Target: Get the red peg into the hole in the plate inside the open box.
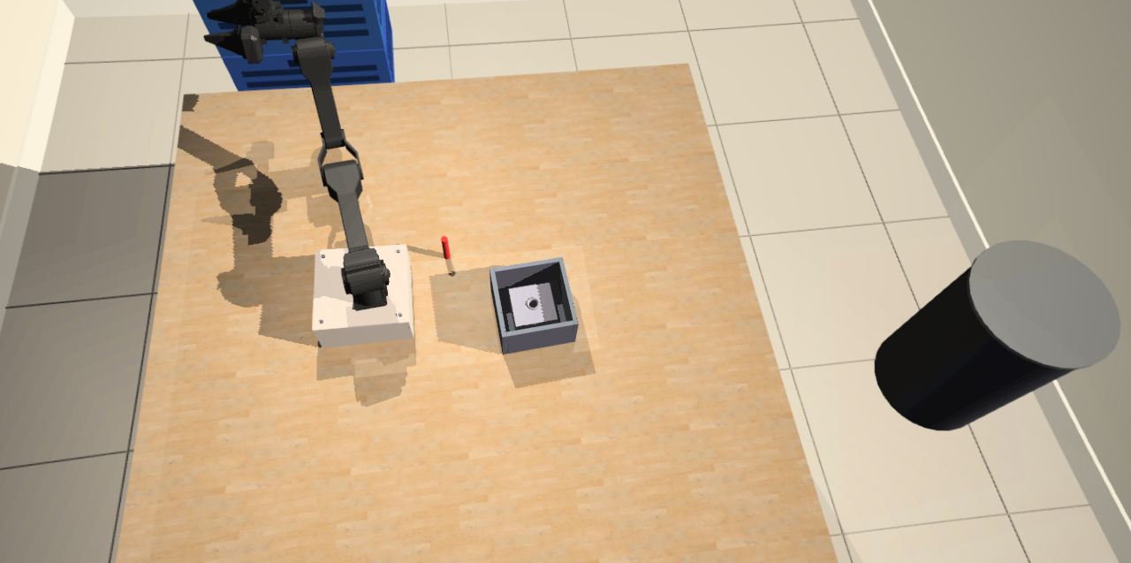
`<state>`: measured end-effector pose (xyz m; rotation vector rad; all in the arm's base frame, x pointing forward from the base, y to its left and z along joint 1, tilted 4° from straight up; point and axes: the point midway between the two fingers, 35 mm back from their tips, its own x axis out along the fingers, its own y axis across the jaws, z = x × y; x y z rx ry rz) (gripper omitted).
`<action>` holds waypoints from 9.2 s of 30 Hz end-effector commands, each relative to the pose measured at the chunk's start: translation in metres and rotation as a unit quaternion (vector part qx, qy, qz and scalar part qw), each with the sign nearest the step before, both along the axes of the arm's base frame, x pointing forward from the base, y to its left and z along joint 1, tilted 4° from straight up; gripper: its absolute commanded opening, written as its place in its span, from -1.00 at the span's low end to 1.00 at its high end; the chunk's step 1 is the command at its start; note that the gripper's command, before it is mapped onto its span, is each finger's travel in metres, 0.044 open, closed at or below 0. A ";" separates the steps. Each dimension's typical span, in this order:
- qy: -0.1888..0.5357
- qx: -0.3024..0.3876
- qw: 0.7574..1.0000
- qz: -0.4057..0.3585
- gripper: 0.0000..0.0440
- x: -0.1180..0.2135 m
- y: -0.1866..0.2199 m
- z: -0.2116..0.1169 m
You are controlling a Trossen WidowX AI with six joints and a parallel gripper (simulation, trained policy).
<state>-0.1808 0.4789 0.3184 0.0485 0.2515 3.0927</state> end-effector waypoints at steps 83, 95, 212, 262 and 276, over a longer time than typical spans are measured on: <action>0.095 0.338 0.329 0.876 1.00 0.436 -0.567 -0.025; -0.013 0.457 0.241 0.856 1.00 0.434 -0.488 -0.116; -0.261 0.524 0.316 0.747 -1.00 0.489 -0.517 -0.212; -0.248 0.521 0.324 0.750 1.00 0.571 -0.609 -0.253; -0.247 0.496 0.330 0.765 1.00 0.584 -0.623 -0.244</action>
